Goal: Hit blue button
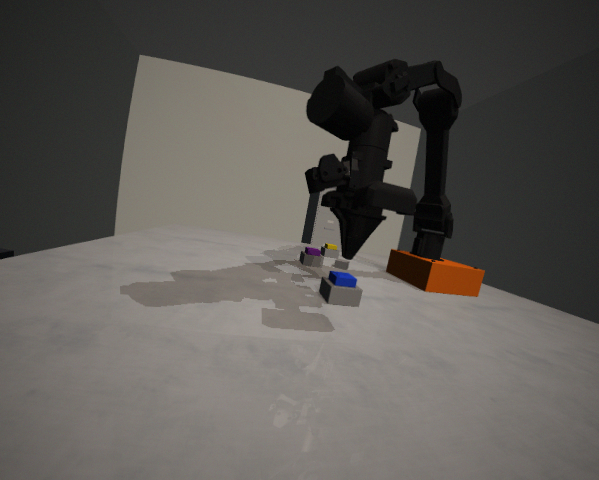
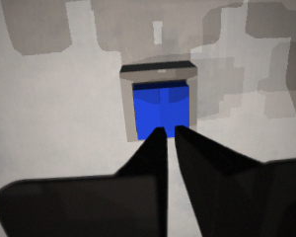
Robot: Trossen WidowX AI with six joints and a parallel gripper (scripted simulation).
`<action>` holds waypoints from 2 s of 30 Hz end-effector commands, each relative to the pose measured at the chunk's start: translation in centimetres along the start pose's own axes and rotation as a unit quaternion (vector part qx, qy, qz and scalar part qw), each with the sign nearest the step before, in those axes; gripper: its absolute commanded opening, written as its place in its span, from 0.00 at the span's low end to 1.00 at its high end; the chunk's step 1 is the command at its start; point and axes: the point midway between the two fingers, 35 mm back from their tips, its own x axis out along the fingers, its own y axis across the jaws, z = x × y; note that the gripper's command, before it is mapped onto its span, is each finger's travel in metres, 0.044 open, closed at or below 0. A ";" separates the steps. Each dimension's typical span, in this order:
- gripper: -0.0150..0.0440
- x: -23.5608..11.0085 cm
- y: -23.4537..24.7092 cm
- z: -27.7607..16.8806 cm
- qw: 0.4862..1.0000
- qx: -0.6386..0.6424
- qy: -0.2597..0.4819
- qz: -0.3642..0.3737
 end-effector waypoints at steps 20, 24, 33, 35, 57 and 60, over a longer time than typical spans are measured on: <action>0.29 2.9 0.1 0.1 1.000 -0.002 -0.002 0.002; 0.29 3.3 0.1 0.0 1.000 -0.002 -0.002 0.002; 0.29 3.3 0.1 0.0 1.000 -0.002 -0.002 0.002; 0.29 3.3 0.1 0.0 1.000 -0.002 -0.002 0.002; 0.56 -5.4 1.4 -5.6 1.000 -0.002 0.001 0.003; 0.69 -6.2 1.5 -6.5 1.000 -0.002 0.001 0.003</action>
